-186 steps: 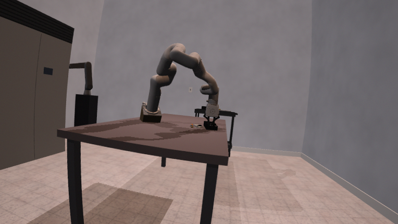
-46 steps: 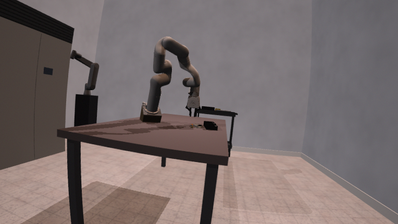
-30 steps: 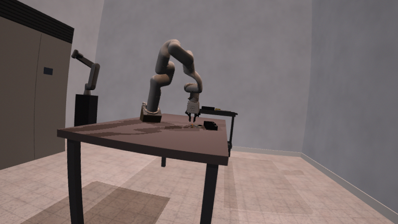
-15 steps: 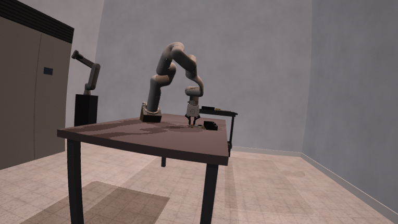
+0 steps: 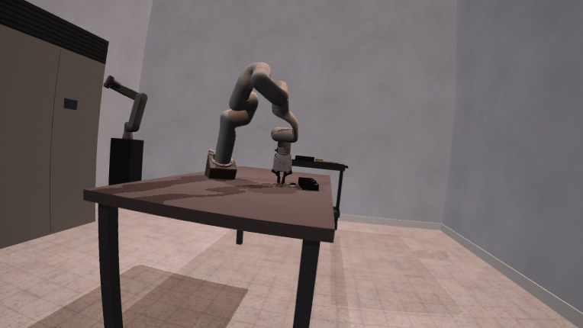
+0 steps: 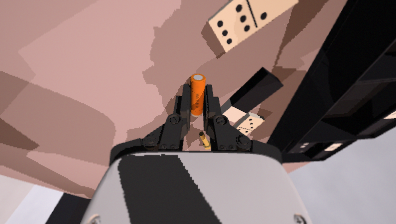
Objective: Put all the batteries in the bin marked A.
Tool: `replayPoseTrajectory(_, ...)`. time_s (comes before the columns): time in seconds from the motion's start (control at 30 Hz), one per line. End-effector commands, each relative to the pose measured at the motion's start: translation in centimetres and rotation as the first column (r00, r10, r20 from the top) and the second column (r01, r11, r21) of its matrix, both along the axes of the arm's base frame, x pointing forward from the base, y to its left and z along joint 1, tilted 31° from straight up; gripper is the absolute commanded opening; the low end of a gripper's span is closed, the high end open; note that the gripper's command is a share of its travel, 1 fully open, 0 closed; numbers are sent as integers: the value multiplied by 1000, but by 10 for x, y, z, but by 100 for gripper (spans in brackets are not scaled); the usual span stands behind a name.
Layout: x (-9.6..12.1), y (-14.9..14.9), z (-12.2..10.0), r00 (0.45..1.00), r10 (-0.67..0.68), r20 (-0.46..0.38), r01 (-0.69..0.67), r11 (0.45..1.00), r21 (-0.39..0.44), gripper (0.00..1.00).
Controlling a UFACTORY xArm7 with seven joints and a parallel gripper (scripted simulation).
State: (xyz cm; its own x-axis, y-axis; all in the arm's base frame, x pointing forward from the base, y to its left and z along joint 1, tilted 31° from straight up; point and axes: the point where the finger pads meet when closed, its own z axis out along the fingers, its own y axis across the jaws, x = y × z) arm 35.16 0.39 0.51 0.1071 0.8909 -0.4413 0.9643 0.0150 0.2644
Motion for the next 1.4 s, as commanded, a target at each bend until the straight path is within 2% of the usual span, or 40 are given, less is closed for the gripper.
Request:
replayPoseTrajectory(0.0,1,1,1,1000,2,2,-2,1000,1,0)
replayPoseTrajectory(0.9,1,1,1,1000,2,2,-2,1000,1,0)
replayPoseTrajectory(1.0,0,2,3,1000,2,2,-2,1000,1,0)
replayPoseTrajectory(1.37,-9,19,35,1000,2,2,-2,1000,1,0)
